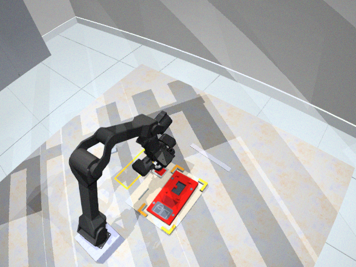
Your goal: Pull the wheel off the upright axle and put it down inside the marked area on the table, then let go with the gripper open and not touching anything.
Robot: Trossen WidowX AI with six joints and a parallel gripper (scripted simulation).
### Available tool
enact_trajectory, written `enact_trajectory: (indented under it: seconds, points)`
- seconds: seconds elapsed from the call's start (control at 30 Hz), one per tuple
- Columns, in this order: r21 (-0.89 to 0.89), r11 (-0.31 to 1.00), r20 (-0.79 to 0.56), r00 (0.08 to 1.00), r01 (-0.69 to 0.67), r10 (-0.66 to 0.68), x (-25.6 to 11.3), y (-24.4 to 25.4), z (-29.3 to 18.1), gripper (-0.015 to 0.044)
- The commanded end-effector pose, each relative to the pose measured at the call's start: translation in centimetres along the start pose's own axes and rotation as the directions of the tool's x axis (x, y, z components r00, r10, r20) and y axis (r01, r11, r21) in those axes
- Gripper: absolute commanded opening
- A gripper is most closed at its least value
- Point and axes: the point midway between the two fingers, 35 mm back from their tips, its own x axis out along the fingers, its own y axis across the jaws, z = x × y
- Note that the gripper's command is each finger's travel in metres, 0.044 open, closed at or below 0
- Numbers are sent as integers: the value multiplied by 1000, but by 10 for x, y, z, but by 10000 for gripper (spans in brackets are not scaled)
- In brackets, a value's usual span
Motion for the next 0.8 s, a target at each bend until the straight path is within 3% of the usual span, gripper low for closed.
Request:
enact_trajectory:
  seconds: [0.0,0.77]
  points:
    - [0,1000,-1,1000,-5,5,-4,0,0,0]
    - [-1,1000,-1,1000,-6,6,-11,0,0,0]
